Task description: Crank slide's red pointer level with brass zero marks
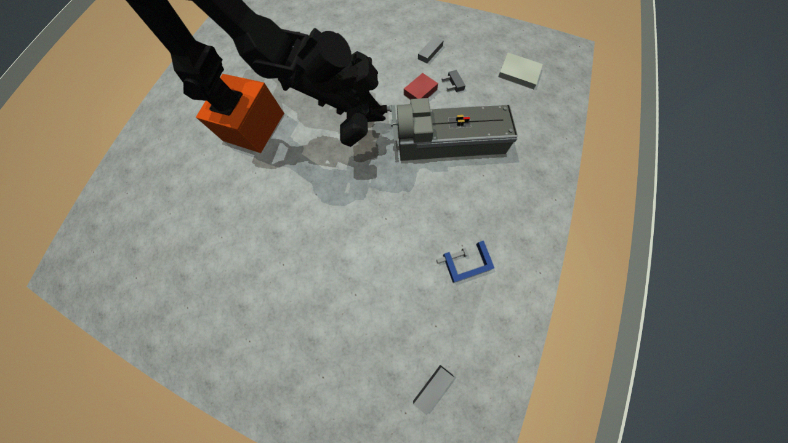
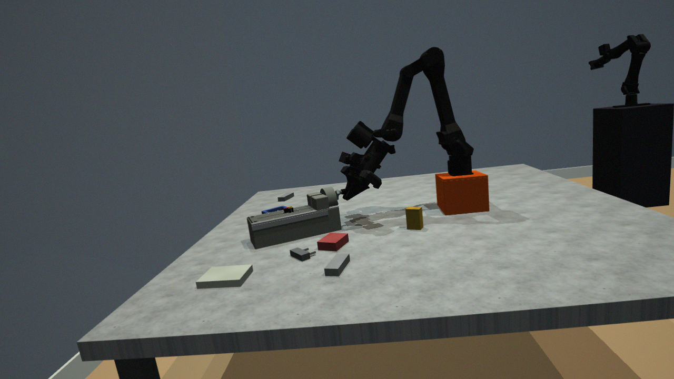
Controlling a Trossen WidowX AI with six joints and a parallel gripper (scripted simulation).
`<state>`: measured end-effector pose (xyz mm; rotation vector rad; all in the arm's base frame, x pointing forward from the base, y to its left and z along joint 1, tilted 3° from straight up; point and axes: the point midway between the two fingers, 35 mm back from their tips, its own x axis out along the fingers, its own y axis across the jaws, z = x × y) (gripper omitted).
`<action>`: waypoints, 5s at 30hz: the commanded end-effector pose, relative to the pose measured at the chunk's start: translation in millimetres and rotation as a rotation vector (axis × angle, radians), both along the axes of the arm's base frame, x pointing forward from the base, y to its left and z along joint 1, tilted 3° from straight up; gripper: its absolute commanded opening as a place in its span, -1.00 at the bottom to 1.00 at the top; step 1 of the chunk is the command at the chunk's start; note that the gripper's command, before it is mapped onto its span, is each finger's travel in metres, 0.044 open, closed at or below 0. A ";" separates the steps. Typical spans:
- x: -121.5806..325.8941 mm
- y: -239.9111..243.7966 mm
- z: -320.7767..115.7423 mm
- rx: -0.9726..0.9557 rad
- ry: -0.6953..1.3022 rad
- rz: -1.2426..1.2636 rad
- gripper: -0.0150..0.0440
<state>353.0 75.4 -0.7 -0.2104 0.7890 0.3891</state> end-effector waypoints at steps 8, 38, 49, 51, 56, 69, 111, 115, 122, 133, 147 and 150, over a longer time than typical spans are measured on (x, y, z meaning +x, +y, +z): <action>4.1 -9.3 10.2 -0.003 -0.013 -0.003 -0.49; 9.7 -20.6 13.4 -0.004 -0.013 -0.003 -0.49; 11.1 -23.4 13.4 -0.004 -0.014 -0.003 -0.49; 11.3 -24.0 13.4 -0.004 -0.014 -0.003 -0.49; 12.0 -25.3 13.4 -0.004 -0.014 -0.003 -0.49; 13.2 -28.4 12.0 -0.004 -0.014 -0.003 -0.49; 21.8 -48.7 -7.7 -0.006 -0.014 -0.003 -0.49; 22.5 -50.4 -13.1 -0.006 -0.014 -0.003 -0.49; 22.7 -51.2 -23.3 -0.006 -0.014 -0.003 -0.49; 21.8 -49.2 -27.0 -0.006 -0.014 -0.003 -0.49; 21.7 -49.1 -27.1 -0.006 -0.014 -0.003 -0.49; 21.6 -49.0 -27.1 -0.006 -0.014 -0.003 -0.49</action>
